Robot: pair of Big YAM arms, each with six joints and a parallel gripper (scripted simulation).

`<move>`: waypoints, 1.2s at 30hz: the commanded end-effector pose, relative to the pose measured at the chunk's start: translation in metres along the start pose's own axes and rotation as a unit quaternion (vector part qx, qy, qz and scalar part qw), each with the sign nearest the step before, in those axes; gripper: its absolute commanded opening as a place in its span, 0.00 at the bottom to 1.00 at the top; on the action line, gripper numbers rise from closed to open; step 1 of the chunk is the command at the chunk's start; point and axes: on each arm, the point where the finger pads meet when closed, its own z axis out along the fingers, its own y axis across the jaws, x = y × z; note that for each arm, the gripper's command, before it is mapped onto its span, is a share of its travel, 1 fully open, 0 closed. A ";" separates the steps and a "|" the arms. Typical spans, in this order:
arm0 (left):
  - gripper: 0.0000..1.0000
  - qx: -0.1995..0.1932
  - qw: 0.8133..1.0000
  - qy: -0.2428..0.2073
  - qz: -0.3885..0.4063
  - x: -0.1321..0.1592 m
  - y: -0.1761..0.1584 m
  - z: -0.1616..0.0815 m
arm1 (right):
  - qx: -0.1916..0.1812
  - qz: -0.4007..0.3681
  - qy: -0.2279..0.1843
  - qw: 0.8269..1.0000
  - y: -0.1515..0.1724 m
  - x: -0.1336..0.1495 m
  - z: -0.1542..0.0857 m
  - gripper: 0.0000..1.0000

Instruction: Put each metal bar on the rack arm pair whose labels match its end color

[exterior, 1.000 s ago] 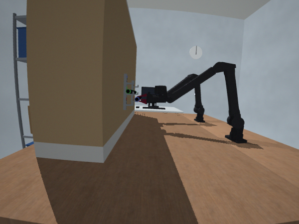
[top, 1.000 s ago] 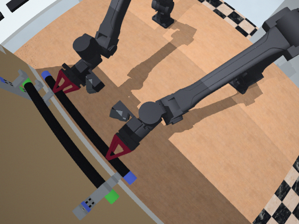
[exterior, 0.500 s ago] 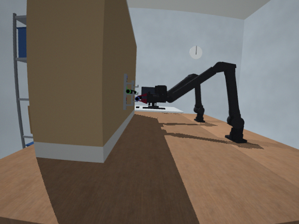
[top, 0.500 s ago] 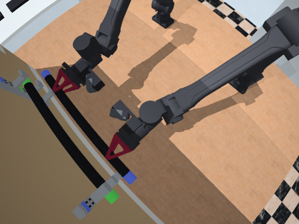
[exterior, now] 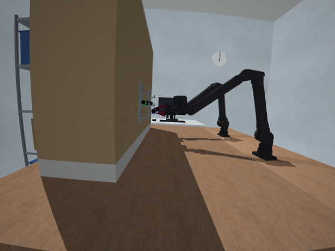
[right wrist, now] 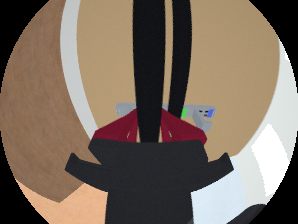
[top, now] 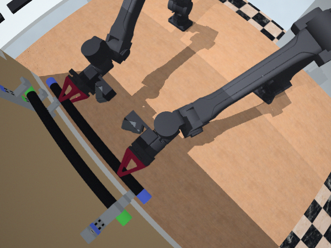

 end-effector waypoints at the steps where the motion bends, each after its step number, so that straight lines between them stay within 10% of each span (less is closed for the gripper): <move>1: 0.00 -0.037 0.999 0.008 -0.007 0.007 0.036 -0.001 | 0.041 0.014 0.007 0.999 -0.041 0.005 -0.005 0.00; 36: 0.00 -0.037 0.999 0.008 -0.007 0.008 0.032 0.002 | 0.041 0.014 0.007 0.999 -0.039 0.005 -0.004 0.00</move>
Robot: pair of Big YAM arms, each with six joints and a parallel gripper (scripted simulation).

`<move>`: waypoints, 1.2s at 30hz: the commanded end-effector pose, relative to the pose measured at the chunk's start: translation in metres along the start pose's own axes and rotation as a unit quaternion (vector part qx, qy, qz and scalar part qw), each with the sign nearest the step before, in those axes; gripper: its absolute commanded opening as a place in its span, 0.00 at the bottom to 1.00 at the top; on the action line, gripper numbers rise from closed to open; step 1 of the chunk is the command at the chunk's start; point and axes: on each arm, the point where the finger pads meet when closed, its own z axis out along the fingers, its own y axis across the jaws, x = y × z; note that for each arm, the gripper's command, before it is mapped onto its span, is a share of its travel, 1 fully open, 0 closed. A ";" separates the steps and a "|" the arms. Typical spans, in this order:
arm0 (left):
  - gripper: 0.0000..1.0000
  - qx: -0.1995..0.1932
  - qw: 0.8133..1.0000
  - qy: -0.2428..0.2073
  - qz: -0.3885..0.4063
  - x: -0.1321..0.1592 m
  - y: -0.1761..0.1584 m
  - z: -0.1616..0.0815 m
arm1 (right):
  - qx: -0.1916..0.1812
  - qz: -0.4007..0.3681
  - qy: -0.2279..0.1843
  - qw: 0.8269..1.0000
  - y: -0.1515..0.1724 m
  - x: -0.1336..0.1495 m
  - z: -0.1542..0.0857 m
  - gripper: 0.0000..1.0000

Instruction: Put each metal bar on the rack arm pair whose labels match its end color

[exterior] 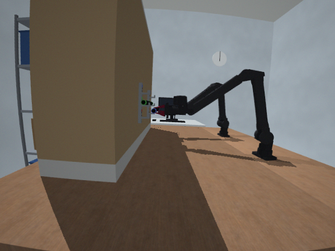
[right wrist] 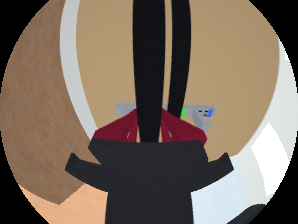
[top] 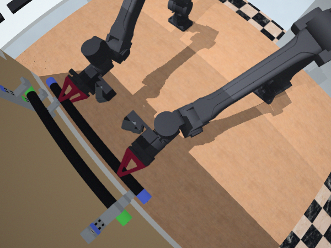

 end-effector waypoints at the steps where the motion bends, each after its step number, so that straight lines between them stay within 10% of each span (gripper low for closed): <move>1: 0.00 -0.035 0.999 0.008 -0.007 0.008 0.031 0.002 | 0.039 0.014 0.007 0.999 -0.038 0.005 -0.003 0.00; 36: 0.00 -0.035 0.999 0.008 -0.007 0.008 0.025 0.005 | 0.039 0.014 0.007 0.999 -0.034 0.004 -0.002 0.00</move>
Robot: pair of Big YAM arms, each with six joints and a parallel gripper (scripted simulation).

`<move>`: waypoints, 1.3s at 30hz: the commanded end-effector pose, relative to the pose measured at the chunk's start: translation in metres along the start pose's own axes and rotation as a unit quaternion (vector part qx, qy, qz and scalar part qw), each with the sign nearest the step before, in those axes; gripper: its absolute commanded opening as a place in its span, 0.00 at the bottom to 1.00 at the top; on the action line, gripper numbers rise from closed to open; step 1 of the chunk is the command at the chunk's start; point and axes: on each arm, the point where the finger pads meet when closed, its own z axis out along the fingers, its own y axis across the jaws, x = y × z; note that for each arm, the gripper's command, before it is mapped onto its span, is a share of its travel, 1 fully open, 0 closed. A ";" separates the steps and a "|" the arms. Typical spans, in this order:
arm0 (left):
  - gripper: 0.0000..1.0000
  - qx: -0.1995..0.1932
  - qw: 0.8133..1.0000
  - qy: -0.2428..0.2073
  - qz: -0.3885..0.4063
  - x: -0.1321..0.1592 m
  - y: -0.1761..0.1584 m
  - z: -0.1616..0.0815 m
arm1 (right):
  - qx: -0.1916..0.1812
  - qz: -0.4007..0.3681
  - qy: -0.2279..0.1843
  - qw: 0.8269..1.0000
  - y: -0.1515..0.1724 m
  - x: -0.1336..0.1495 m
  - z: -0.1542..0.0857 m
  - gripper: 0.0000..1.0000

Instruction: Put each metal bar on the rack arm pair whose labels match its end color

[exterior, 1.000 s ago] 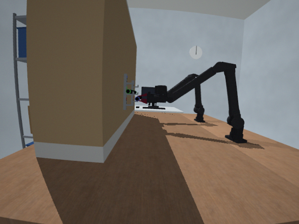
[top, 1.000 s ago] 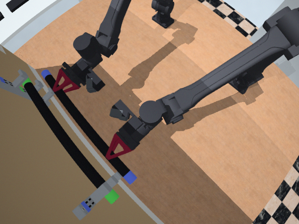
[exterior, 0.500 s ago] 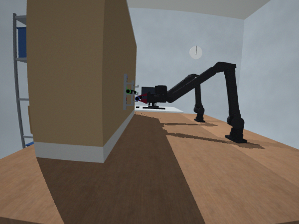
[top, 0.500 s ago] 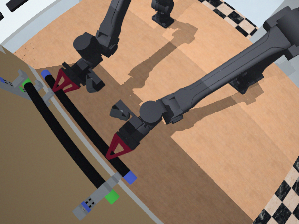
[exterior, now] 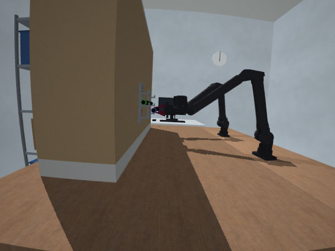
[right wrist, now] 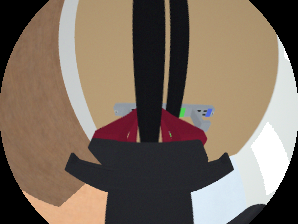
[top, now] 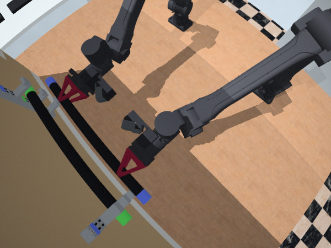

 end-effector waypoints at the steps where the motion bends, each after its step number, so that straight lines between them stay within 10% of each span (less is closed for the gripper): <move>1: 0.00 -0.030 0.999 0.009 -0.007 0.008 0.023 0.006 | 0.034 0.013 0.007 0.999 -0.031 0.004 -0.002 0.00; 39: 0.00 -0.030 0.999 0.009 -0.007 0.010 0.012 0.008 | 0.034 0.013 0.007 0.999 -0.023 0.002 0.000 0.00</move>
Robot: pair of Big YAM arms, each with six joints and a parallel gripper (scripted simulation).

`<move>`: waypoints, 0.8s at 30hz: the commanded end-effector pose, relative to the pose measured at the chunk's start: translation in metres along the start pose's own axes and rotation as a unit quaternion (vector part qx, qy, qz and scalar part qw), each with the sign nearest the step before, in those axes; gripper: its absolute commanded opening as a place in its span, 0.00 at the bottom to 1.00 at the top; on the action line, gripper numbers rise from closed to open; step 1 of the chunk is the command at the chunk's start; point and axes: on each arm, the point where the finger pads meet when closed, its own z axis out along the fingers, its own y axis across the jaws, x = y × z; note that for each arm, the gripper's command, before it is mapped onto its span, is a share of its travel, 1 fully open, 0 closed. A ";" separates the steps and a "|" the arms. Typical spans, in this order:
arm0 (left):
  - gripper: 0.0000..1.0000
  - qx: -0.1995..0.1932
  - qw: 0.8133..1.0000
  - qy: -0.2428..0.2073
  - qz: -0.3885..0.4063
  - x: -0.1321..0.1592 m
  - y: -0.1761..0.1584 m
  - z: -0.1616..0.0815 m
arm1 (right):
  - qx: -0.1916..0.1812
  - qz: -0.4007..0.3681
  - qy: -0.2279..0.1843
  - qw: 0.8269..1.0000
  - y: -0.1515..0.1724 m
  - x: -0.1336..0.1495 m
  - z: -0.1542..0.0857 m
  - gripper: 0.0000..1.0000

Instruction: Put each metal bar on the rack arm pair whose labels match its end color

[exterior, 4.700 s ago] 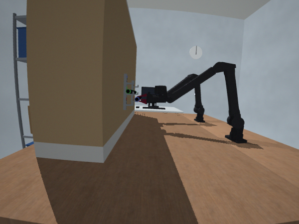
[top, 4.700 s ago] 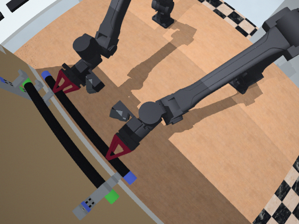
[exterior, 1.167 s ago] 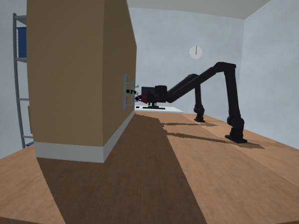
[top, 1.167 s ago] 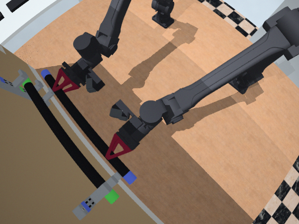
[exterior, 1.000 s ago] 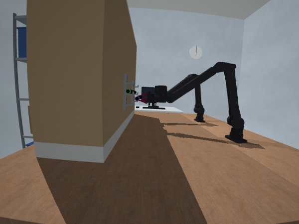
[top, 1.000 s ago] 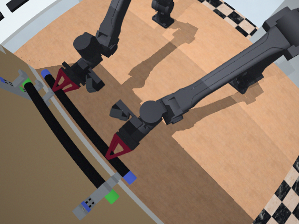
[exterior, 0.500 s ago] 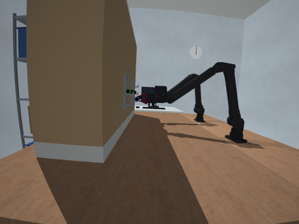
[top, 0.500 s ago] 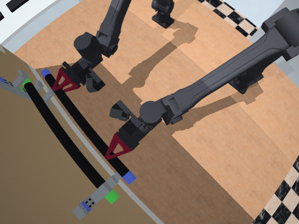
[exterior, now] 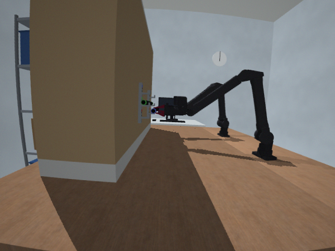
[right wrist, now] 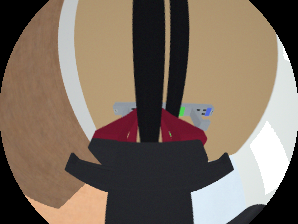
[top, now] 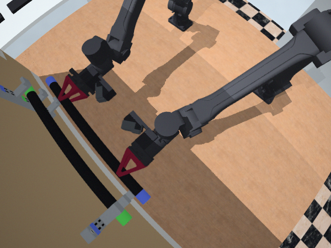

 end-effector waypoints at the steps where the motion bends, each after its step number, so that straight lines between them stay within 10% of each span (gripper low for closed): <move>1: 0.00 -0.023 1.000 0.011 -0.004 0.012 0.015 0.006 | 0.029 0.017 0.004 0.999 -0.023 0.001 0.001 0.00; 24: 0.00 -0.023 1.000 0.011 -0.004 0.014 0.012 -0.001 | 0.029 0.017 0.004 0.999 -0.018 -0.001 -0.004 0.00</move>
